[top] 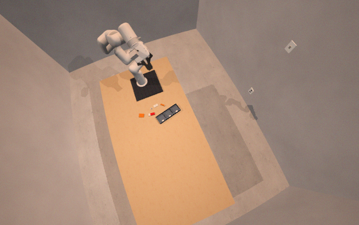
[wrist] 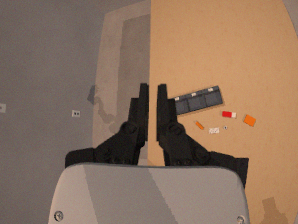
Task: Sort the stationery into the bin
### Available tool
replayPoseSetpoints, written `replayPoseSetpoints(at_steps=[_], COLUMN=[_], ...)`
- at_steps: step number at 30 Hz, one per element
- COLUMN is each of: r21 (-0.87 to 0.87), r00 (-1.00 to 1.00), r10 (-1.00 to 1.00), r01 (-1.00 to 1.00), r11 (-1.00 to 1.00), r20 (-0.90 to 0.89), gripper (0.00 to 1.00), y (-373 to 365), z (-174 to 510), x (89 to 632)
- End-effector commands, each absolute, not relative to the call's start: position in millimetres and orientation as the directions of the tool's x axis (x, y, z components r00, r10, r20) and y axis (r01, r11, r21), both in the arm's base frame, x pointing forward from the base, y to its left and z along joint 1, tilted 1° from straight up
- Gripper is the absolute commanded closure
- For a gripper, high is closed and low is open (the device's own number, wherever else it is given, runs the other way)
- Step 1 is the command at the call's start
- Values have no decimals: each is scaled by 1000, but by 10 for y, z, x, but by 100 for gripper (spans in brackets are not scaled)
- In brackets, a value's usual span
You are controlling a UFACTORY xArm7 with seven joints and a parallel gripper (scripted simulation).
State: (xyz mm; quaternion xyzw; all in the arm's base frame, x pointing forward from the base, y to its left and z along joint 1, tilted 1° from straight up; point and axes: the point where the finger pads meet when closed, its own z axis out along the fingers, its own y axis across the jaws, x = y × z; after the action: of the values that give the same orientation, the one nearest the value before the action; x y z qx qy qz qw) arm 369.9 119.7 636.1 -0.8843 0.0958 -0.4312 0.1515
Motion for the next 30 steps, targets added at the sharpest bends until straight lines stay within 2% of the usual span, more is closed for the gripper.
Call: replayPoseSetpoints(at_steps=[1, 7, 19, 23, 30], r21=[-349, -249, -242, -156, -143], r00=[609, 721, 727, 823, 835], r10=[-299, -233, -229, -177, -170], r01=[-38, -87, -89, -109, -110], r11=[-936, -965, -966, -982, -984], r20=[735, 652, 647, 540, 524], gripper=[93, 93, 93, 93, 93], y=[1163, 1064, 938, 845, 728], z=[6205, 5828, 5350, 5034, 4642], x=[3818, 3968, 4160, 4220, 4294])
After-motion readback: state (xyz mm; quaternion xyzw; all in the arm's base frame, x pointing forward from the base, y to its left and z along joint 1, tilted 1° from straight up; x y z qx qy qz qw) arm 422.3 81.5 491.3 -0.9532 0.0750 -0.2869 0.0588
